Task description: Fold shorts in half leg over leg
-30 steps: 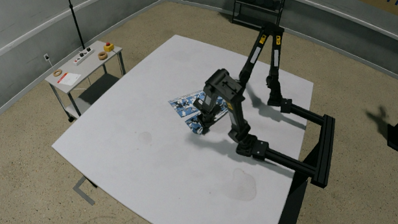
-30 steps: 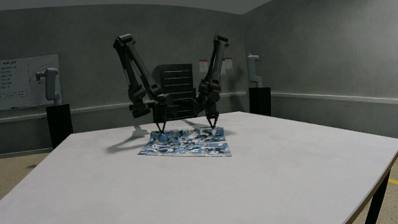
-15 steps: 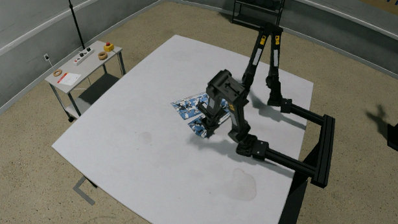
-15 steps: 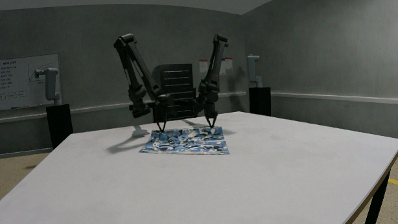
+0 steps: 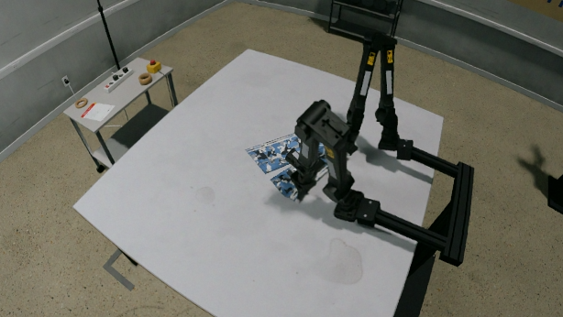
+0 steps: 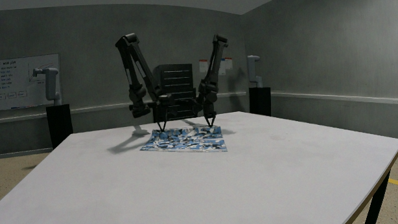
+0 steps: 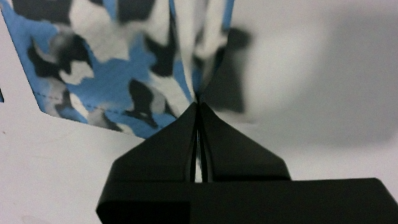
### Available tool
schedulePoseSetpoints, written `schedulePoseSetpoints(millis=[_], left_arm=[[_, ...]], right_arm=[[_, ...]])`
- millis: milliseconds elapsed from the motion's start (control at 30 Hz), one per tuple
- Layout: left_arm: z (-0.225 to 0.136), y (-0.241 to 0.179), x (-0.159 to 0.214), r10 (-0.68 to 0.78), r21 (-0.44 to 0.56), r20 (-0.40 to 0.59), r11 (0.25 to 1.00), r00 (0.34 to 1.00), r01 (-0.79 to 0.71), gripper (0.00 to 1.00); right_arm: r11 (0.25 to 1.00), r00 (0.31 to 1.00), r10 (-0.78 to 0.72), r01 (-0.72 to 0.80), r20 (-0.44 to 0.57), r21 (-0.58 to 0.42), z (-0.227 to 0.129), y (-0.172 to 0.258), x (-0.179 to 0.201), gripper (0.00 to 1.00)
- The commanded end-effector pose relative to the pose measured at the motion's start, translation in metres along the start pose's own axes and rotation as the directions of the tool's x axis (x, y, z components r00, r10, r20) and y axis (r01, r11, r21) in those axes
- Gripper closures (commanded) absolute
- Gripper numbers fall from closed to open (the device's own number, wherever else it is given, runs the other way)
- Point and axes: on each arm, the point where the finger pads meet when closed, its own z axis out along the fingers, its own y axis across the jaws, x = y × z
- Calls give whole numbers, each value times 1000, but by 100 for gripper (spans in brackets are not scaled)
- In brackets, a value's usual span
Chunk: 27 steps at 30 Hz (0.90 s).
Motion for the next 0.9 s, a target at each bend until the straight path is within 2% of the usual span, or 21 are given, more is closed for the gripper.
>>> schedulePoseSetpoints(millis=[0,133,200,233,400,467,600,733,867], left_arm=[[-5,6,7,-12,-48,-12,999,1000,11,100],[-5,4,7,-13,-47,-13,999,1000,12,100],[-6,23,9,-24,-78,-17,997,1000,22,100],[9,17,5,7,-28,-14,1000,1000,-7,100],[31,18,2,30,23,-10,999,999,-30,100],[25,15,3,17,10,-11,1000,1000,-17,100],[17,8,0,27,18,-7,999,1000,-27,100],[18,19,1,22,-6,-10,1000,1000,-22,100],[-2,46,-4,11,12,-3,1000,1000,-11,100]], right_arm=[[1000,1000,27,-27,-8,2,0,14,2,100],[1000,1000,-3,3,-21,-5,0,15,6,100],[1000,999,26,-27,-42,-13,3,13,14,100],[1000,999,26,-27,-42,-13,3,13,14,100],[1000,999,23,-24,-42,-13,3,13,14,100],[1000,1000,9,-9,1,-2,16,-7,-5,100],[999,1000,26,-26,-3,-35,34,-8,0,100],[999,1000,19,-19,-8,-40,25,4,5,100],[999,1000,16,-17,-22,-50,26,6,9,100]])
